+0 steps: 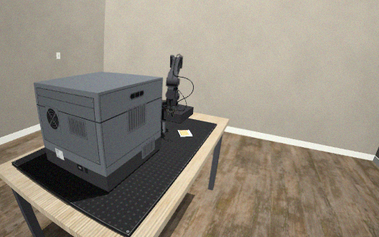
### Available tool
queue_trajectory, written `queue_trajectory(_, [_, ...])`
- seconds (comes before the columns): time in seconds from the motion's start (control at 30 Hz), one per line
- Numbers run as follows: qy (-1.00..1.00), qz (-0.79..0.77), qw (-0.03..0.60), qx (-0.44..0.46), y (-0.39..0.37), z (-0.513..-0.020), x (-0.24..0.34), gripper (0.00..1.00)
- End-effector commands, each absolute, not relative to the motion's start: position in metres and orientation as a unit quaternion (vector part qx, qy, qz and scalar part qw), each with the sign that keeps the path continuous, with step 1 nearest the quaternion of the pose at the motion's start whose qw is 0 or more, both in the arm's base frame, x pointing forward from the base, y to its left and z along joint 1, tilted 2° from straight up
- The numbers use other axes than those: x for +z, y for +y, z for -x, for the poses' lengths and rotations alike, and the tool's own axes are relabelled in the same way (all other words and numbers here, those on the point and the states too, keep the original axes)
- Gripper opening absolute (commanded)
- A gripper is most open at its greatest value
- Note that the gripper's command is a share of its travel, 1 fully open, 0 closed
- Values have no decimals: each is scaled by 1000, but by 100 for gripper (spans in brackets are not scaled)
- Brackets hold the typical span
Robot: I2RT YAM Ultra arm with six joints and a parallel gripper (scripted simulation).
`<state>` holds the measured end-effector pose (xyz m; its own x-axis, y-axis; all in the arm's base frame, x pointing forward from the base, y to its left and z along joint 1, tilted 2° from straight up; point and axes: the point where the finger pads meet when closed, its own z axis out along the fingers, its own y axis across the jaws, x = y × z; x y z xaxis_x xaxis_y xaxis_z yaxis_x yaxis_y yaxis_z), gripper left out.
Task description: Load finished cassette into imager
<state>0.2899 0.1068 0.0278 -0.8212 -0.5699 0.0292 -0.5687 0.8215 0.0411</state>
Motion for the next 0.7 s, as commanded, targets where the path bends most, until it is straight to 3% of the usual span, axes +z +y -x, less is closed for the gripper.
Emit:
queue_trajectory(0.0, [-955, -294, -4, -22, 132, -306, 32, 35])
queue_trajectory(0.67, [-956, -294, 8, -19, 218, -309, 21, 35])
